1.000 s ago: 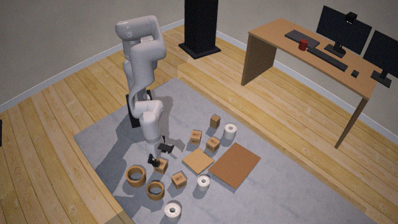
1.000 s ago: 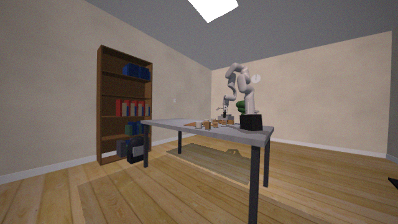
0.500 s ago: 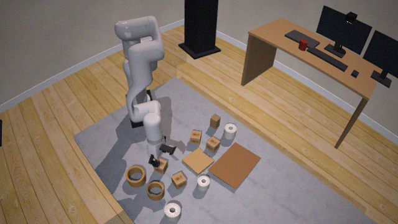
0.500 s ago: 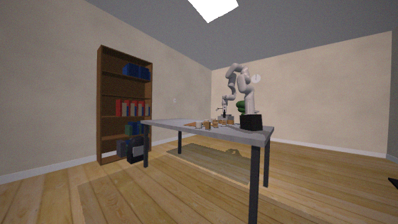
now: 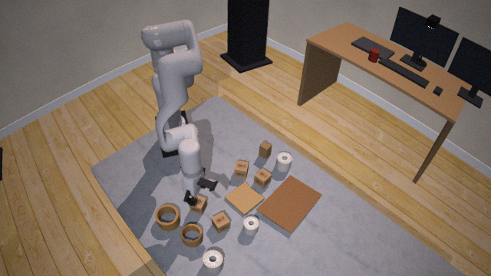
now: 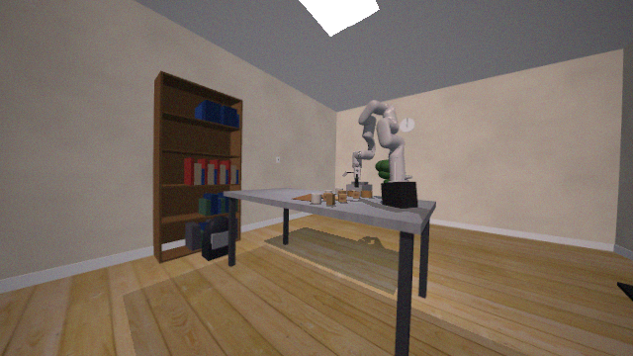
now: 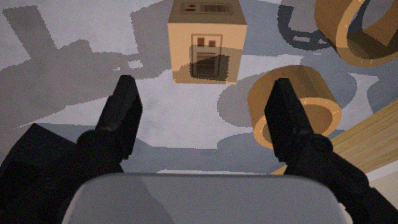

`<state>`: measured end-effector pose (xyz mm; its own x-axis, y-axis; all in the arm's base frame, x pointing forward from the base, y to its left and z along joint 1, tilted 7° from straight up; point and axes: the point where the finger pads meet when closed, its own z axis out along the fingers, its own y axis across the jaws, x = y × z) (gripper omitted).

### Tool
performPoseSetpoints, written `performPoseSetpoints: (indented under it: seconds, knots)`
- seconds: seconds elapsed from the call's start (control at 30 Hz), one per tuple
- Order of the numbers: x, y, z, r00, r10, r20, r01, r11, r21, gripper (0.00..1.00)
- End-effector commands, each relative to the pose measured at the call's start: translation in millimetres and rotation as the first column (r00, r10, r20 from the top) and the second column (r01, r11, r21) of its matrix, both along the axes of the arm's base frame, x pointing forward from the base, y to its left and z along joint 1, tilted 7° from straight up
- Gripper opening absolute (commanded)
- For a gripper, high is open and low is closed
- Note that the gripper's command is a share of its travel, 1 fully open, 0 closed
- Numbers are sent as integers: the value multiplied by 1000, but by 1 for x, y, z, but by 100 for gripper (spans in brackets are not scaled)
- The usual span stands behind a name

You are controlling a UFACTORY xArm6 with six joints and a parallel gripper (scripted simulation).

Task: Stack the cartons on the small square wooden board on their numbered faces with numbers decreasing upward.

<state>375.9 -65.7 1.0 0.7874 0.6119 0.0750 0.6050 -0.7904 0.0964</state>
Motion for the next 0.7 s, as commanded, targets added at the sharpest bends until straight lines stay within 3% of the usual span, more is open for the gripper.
performPoseSetpoints:
  seconds: [0.0, 0.67]
  knots:
    - [1, 0, 0, 1000, 0, 3, 0, 1000, -1, 100]
    - [3, -1, -15, 1000, 0, 3, 0, 1000, 0, 100]
